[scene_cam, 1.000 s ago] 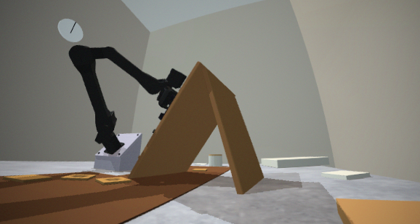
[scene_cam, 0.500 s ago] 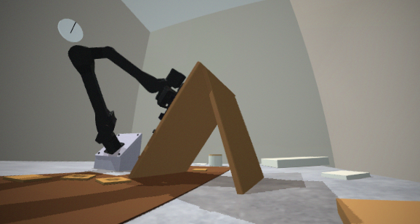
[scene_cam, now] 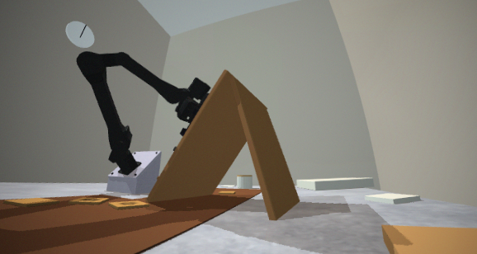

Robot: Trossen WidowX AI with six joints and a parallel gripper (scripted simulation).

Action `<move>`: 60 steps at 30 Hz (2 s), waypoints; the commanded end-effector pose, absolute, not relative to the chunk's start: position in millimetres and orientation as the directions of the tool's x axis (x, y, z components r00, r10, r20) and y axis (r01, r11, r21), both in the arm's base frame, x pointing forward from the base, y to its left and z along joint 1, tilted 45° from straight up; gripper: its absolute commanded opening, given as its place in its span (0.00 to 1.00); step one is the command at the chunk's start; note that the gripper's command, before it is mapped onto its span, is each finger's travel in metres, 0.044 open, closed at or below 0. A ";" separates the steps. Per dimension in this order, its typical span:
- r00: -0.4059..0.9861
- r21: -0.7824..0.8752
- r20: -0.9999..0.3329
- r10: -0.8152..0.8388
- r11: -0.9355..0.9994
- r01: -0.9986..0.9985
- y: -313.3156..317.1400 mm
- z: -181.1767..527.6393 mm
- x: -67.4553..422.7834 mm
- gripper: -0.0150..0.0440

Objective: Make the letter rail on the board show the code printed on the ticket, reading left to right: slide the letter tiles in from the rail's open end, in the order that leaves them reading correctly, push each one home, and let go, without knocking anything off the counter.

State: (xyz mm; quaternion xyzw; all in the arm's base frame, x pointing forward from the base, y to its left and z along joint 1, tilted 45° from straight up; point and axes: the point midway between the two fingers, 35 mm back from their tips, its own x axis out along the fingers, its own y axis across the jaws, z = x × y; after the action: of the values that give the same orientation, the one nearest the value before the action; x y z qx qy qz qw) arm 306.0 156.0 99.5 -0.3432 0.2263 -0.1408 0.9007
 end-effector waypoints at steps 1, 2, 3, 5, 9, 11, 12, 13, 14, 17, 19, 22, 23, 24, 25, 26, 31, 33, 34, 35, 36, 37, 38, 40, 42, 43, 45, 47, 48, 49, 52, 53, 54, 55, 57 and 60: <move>0.859 -0.681 -0.308 -0.409 0.725 0.101 157.5 101.0 303.4 0.75; 0.859 -0.681 -0.308 -0.409 0.725 0.101 157.8 101.2 302.9 0.75; 0.859 -0.681 -0.308 -0.409 0.725 0.101 158.0 101.3 302.5 0.75; 0.859 -0.681 -0.308 -0.409 0.725 0.101 158.5 101.7 301.5 0.75; 0.859 -0.681 -0.309 -0.409 0.725 0.101 159.4 102.5 299.8 0.75; 0.859 -0.681 -0.309 -0.409 0.725 0.101 159.9 103.0 299.0 0.75; 0.859 -0.681 -0.309 -0.409 0.725 0.101 160.2 103.2 298.6 0.75; 0.859 -0.681 -0.309 -0.409 0.725 0.101 160.4 103.4 298.3 0.75; 0.859 -0.681 -0.309 -0.409 0.725 0.101 160.6 103.7 298.0 0.75; 0.859 -0.681 -0.309 -0.409 0.725 0.101 161.4 104.5 297.2 0.75; 0.857 -0.683 -0.312 -0.409 0.724 0.097 160.0 102.6 297.9 0.71; 0.857 -0.683 -0.312 -0.409 0.724 0.097 160.0 102.6 297.9 0.58; 0.857 -0.683 -0.312 -0.409 0.724 0.097 160.0 102.6 297.9 0.53; 0.857 -0.683 -0.312 -0.409 0.724 0.097 160.0 102.6 297.9 0.49; 0.857 -0.683 -0.312 -0.409 0.724 0.097 160.0 102.6 297.9 0.44; 0.857 -0.683 -0.312 -0.409 0.724 0.097 160.0 102.6 297.9 0.40; 0.857 -0.683 -0.312 -0.409 0.724 0.097 160.0 102.6 297.9 0.25; 0.857 -0.683 -0.312 -0.409 0.724 0.097 160.0 102.6 297.9 0.25; 0.857 -0.683 -0.312 -0.409 0.724 0.097 160.0 102.6 297.9 0.25; 0.857 -0.683 -0.312 -0.409 0.724 0.097 160.0 102.6 297.9 0.25; 0.857 -0.683 -0.312 -0.409 0.724 0.097 160.0 102.6 297.9 0.25; 0.857 -0.683 -0.312 -0.409 0.724 0.097 160.0 102.6 297.9 0.25; 0.857 -0.683 -0.312 -0.409 0.724 0.097 160.0 102.6 297.9 0.25; 0.856 -0.683 -0.315 -0.410 0.724 0.096 160.2 102.6 298.3 0.25; 0.848 -0.680 -0.333 -0.413 0.728 0.087 162.1 102.2 301.2 0.25; 0.839 -0.677 -0.350 -0.416 0.732 0.080 163.5 101.9 303.6 0.25; 0.812 -0.668 -0.397 -0.427 0.742 0.063 166.8 101.3 309.8 0.25; 0.772 -0.655 -0.455 -0.444 0.754 0.048 169.1 101.2 316.1 0.25; 0.748 -0.648 -0.484 -0.455 0.760 0.043 169.6 101.5 318.7 0.25; 0.722 -0.642 -0.511 -0.466 0.766 0.040 169.7 102.0 320.8 0.25; 0.633 -0.670 -0.567 -0.527 0.742 0.018 160.4 109.9 323.7 0.25; 0.603 -0.677 -0.582 -0.546 0.736 0.013 157.1 112.9 324.0 0.25; 0.578 -0.680 -0.593 -0.561 0.733 0.014 154.7 115.4 324.2 0.25; 0.551 -0.679 -0.605 -0.575 0.734 0.020 152.8 117.7 324.5 0.25; 0.483 -0.675 -0.630 -0.608 0.736 0.045 148.0 123.8 324.8 0.25; 0.384 -0.677 -0.654 -0.651 0.731 0.085 140.3 133.9 323.2 0.25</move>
State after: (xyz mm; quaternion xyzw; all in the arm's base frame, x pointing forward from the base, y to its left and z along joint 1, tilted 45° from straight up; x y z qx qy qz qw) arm 322.7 161.9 109.3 -0.3242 0.3909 -0.1621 0.8460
